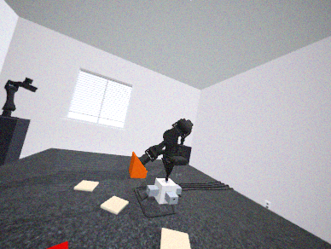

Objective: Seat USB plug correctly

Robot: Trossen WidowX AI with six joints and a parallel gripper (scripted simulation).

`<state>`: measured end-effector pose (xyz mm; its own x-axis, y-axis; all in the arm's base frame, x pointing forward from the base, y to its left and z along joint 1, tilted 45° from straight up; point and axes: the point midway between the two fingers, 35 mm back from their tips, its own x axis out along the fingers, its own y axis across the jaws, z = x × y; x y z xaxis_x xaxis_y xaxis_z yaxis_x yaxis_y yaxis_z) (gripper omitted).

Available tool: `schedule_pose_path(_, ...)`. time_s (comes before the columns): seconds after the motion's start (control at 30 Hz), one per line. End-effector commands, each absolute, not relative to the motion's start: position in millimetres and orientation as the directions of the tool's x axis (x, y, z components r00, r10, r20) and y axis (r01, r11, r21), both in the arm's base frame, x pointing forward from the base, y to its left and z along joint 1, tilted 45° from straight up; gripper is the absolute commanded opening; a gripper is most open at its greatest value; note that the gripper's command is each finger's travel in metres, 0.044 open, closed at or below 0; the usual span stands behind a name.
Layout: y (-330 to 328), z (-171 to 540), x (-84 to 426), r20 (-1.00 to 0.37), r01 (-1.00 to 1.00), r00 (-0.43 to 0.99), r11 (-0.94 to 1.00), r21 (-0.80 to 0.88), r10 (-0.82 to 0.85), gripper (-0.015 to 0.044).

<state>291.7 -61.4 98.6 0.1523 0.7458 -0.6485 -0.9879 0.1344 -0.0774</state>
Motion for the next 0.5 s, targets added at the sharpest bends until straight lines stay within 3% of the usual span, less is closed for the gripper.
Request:
schedule_pose_path(0.0, -60.5, 98.4, 292.0, -0.645, -0.987, 0.155, 0.14, -0.076, 0.748, 0.0)
schedule_pose_path(0.47, -59.3, 97.2, 292.3, -0.645, -0.987, 0.155, 0.14, -0.076, 0.748, 0.0)
